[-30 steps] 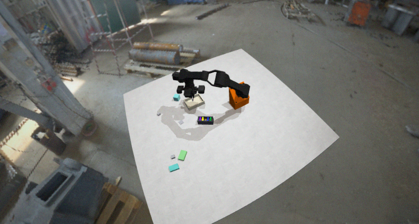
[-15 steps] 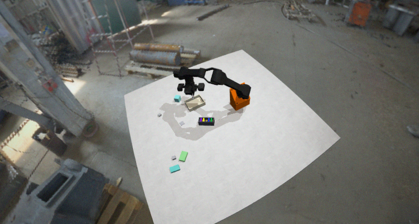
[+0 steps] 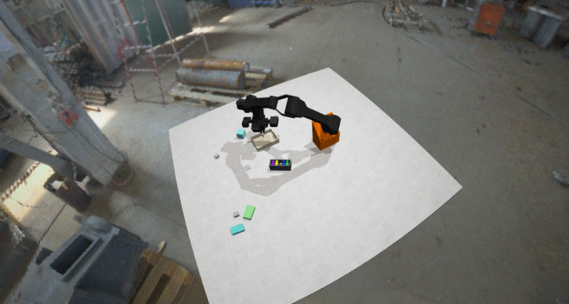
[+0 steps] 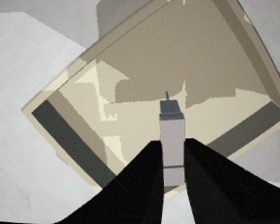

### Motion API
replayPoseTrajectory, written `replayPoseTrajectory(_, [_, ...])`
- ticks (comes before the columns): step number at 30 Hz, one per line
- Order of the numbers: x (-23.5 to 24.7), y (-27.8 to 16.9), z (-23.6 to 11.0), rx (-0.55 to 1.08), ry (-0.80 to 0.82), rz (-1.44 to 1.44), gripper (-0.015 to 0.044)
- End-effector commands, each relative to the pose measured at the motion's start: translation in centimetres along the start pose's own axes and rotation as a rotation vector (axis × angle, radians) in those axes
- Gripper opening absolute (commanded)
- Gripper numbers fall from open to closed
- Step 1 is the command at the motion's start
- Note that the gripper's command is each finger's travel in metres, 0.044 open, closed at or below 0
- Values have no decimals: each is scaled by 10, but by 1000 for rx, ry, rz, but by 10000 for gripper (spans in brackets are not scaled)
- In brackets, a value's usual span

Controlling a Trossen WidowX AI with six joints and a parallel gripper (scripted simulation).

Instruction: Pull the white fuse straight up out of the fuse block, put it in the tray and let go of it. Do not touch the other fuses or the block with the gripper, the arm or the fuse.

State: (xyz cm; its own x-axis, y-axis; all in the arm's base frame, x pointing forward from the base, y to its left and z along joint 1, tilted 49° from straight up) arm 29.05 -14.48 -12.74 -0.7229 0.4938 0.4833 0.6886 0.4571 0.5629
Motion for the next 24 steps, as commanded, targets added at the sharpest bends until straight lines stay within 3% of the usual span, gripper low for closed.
replayPoseTrajectory(1, [1,0,7,-3,3,5,0])
replayPoseTrajectory(6, [1,0,13,-3,4,5,0])
replayPoseTrajectory(18, [1,0,9,0,2,0,315])
replayPoseTrajectory(24, [1,0,-28,-2,3,5,330])
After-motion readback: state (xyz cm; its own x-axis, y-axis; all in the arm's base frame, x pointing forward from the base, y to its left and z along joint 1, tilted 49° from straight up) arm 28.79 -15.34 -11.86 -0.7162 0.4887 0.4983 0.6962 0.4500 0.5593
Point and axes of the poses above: the point midway between the two fingers, 35 mm back from their tips, its own z axis out along the fingers, its own x axis across the jaws, y = z × x, the point moved 2 cm from there along -z, back along the fingers, and after that the axes turned 10 degrees about z, right-handed, at the moved point
